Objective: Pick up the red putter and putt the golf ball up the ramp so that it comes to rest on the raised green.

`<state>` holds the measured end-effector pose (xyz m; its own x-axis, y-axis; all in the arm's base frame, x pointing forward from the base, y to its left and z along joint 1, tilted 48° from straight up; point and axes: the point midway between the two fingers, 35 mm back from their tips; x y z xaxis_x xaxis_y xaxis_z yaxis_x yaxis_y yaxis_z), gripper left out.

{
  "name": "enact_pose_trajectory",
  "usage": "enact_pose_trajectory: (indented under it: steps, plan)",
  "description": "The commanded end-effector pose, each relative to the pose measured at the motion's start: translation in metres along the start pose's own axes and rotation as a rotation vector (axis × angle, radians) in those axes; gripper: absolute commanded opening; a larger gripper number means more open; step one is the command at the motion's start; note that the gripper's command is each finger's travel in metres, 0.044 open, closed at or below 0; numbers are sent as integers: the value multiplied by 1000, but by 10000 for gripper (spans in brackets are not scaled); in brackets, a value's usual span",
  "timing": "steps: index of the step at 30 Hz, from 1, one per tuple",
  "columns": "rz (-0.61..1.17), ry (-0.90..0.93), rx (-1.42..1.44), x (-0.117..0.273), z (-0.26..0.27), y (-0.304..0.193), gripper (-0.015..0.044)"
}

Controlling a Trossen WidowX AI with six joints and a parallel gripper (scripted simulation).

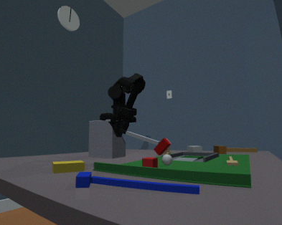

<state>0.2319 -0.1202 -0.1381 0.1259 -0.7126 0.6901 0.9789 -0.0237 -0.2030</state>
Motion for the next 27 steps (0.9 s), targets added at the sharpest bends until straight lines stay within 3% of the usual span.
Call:
enact_pose_trajectory:
  steps: [1, 27]
  plan:
    - [-7, 6, -6, -14, 1, 0, 0]
    - [3, 3, -1, -42, 1, -1, 0]
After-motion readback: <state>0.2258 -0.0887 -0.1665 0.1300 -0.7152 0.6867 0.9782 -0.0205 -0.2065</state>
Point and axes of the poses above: the point midway between the two fingers, 35 mm back from their tips, its own x axis back along the fingers, its own z axis across the jaws, y = z × x, and after that the axes turned 12 degrees about -x, right-handed
